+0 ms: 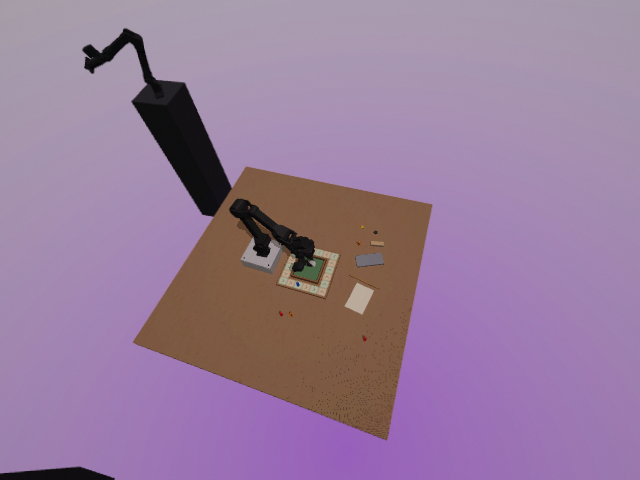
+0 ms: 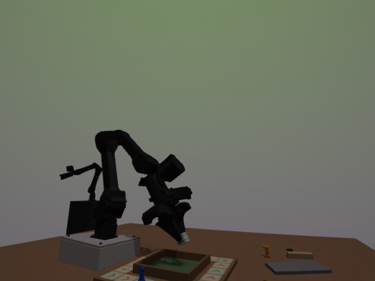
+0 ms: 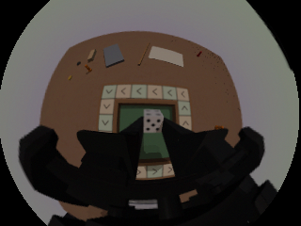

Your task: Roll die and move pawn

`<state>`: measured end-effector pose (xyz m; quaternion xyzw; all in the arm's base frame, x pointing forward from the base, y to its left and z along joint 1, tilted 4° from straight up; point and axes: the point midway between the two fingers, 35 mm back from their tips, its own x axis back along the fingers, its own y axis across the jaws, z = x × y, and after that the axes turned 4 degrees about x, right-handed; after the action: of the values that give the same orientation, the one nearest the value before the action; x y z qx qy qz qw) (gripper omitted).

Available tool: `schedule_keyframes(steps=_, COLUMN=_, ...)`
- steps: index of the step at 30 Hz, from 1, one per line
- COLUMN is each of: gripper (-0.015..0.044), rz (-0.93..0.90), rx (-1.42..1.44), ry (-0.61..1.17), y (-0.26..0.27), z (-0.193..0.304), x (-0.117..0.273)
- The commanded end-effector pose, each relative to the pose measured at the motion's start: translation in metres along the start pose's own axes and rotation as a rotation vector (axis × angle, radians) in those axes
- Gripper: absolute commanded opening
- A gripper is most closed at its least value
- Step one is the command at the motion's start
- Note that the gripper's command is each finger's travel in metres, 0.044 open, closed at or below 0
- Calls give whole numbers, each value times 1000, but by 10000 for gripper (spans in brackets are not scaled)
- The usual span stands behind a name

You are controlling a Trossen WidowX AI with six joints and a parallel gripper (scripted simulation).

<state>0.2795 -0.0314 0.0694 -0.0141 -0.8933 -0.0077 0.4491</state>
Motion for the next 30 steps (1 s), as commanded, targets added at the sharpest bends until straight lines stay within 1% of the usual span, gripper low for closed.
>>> schedule_keyframes(steps=1, gripper=0, rz=8, rx=-3, ry=-165, y=0, z=0, x=0)
schedule_keyframes(steps=4, gripper=0, rz=15, rx=-1, ry=-261, y=0, z=1, x=0)
schedule_keyframes(steps=6, gripper=0, rz=16, rx=0, ry=-283, y=0, z=1, x=0)
schedule_keyframes(steps=12, gripper=0, rz=16, rx=0, ry=-283, y=0, z=1, x=5)
schedule_keyframes(steps=20, gripper=0, rz=16, rx=0, ry=-281, y=4, z=5, x=51)
schedule_keyframes(steps=30, gripper=0, rz=16, rx=0, ry=-280, y=4, z=8, x=51)
